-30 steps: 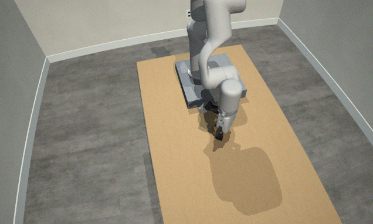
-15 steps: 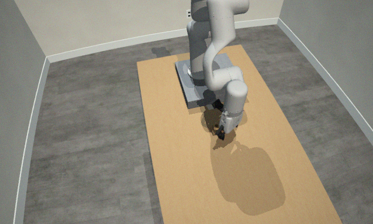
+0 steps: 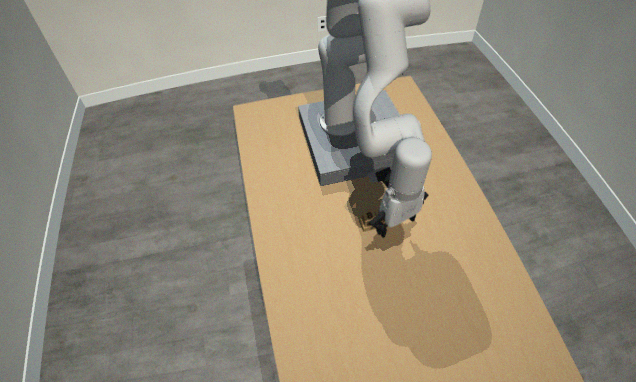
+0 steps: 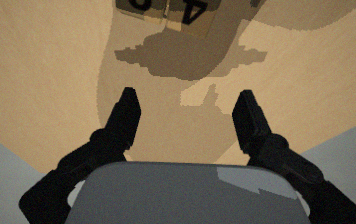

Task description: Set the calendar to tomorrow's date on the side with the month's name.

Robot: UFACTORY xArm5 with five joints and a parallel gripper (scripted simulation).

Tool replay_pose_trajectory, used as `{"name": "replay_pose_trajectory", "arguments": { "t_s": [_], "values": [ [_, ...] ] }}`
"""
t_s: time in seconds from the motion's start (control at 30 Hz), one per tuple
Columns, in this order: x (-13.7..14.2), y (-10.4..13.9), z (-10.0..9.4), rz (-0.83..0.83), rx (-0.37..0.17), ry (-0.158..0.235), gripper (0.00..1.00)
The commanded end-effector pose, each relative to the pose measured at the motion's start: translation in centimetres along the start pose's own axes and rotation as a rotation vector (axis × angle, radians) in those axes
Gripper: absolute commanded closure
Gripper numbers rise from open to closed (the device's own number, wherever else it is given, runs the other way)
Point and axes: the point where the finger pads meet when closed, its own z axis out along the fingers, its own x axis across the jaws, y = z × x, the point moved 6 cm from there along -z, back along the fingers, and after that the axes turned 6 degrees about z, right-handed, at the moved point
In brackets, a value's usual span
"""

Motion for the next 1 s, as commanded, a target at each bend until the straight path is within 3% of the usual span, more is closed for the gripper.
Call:
{"name": "replay_pose_trajectory", "arguments": {
  "t_s": [0.0, 0.23, 0.47, 0.77, 0.97],
  "values": [
    [0.2, 0.3, -0.1, 0.048, -0.003, 0.000, 0.00],
    [0.9, 0.7, 0.0, 0.269, -0.003, -0.001, 0.00],
    [1.8, 1.1, 0.2, 0.276, -0.002, -0.001, 0.00],
    [2.6, 1.6, 0.3, 0.530, -0.003, -0.002, 0.00],
    [3.4, 2.0, 0.5, 0.532, -0.003, -0.002, 0.00]
  ]
}}
